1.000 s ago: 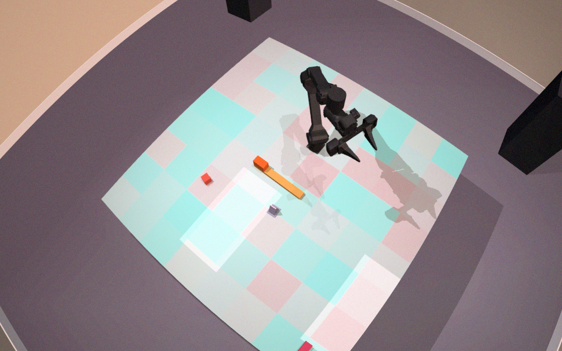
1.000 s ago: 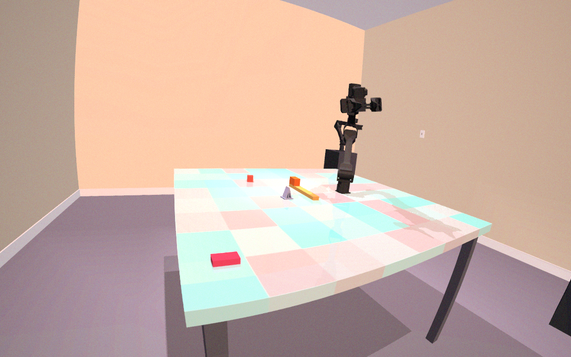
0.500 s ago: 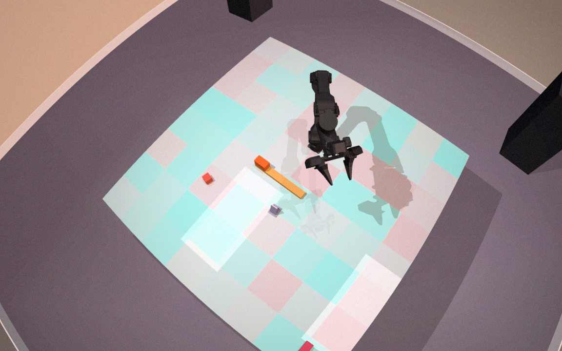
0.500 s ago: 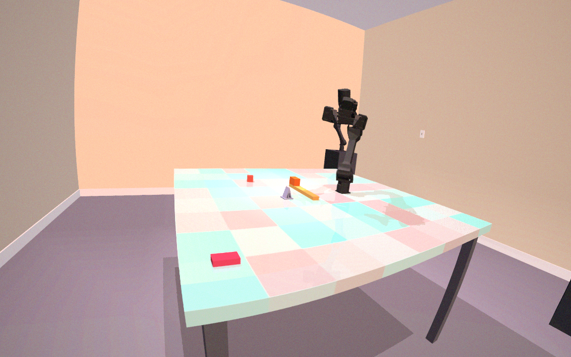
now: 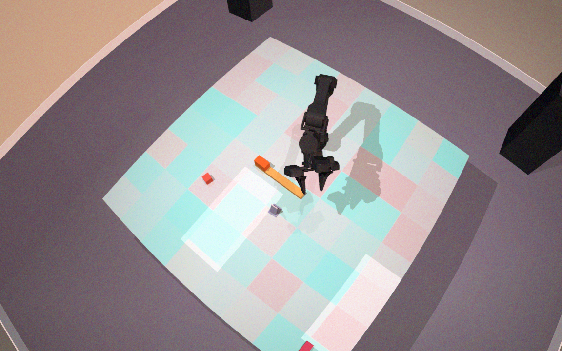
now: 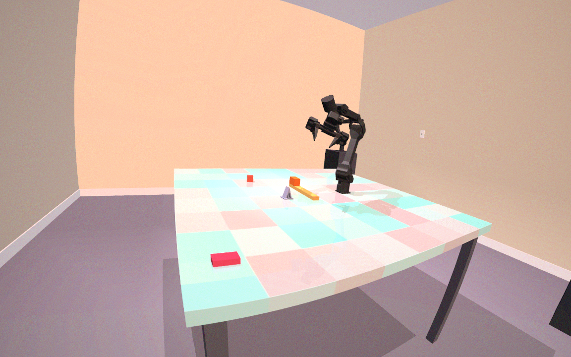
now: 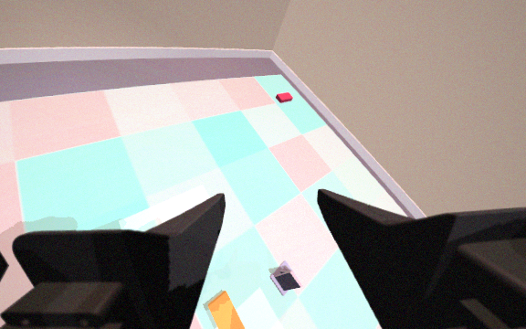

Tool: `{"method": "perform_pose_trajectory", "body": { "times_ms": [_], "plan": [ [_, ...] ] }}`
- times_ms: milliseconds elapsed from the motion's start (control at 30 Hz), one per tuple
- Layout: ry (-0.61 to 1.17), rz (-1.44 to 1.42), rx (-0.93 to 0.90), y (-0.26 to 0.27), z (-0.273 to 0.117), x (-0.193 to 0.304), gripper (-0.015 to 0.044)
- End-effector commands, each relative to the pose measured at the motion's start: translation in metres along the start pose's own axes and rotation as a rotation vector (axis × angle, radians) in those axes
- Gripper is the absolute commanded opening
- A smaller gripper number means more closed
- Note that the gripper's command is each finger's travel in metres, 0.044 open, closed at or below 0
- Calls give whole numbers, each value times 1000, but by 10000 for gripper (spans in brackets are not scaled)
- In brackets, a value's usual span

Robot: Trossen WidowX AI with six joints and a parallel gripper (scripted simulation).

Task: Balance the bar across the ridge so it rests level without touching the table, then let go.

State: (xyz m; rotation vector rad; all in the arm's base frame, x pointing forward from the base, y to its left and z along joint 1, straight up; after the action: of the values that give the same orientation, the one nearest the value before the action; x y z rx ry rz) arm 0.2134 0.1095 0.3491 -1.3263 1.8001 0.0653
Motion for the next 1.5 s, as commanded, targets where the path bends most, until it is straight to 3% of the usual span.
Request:
{"method": "perform_pose_trajectory", "body": {
  "times_ms": [0,767,1133,1467],
  "plan": [
    [93,-50,-10,-6,7,16,315],
    [570,-317,-346,-32,18,127,315],
    [648,-391,-611,-32,7,173,315],
    [649,-392,-615,-23,27,193,315]
  ]
}}
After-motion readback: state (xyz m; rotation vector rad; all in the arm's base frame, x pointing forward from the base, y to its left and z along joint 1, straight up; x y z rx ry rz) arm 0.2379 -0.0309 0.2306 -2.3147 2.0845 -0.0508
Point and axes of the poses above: the point midway between the two fingers, 35 mm back from their tips, its own z axis out along the fingers, its own y axis across the jaws, x = y × z, the point moved 9 cm from there along -z, back along the fingers, and after that the axes turned 7 degrees about -z, right-handed, at the moved point
